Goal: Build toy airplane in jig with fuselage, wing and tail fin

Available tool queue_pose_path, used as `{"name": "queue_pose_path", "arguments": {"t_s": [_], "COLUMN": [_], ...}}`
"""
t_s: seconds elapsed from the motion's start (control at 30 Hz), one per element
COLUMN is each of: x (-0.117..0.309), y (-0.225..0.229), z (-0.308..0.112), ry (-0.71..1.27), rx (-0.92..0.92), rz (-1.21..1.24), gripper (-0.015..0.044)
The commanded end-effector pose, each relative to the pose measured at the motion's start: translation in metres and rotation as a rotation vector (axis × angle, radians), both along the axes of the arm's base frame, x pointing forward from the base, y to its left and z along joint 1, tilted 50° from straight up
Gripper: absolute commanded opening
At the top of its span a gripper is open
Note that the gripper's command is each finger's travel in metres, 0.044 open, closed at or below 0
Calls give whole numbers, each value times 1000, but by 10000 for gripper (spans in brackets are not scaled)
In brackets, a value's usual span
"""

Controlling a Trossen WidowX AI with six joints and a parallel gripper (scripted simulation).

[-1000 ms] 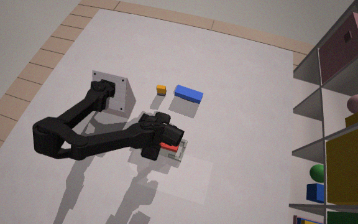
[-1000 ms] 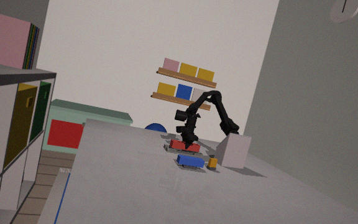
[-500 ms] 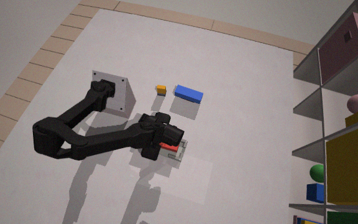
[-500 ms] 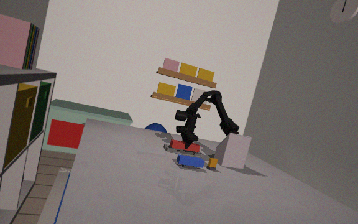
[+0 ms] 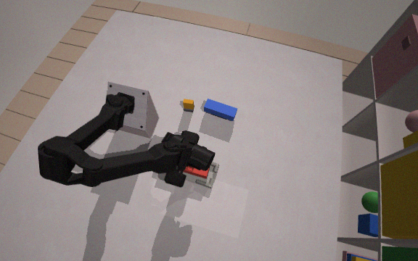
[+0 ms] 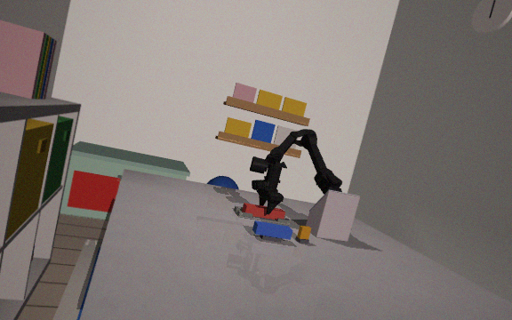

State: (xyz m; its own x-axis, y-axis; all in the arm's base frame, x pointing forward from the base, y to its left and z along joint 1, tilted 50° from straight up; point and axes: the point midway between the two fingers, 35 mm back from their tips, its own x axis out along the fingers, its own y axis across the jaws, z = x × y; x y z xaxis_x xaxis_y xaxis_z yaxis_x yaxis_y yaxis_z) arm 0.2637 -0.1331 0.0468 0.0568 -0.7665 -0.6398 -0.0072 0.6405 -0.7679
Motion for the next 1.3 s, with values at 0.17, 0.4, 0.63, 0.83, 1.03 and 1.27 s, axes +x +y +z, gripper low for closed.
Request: {"name": "queue_pose_path", "arguments": {"t_s": [0.17,0.4,0.63,0.83,1.03,1.27], "x": [2,-1,0,2,39,65], "y": [54,85,82,82,129,194], "z": [40,64,62,60,19,-54], "ry": [1,4,-48,-63,-63,-64], "rx": [19,9,13,14,34,40], "rz": [2,3,-40,-53,-47,-48], "gripper": [440,440,440,440,440,440]}}
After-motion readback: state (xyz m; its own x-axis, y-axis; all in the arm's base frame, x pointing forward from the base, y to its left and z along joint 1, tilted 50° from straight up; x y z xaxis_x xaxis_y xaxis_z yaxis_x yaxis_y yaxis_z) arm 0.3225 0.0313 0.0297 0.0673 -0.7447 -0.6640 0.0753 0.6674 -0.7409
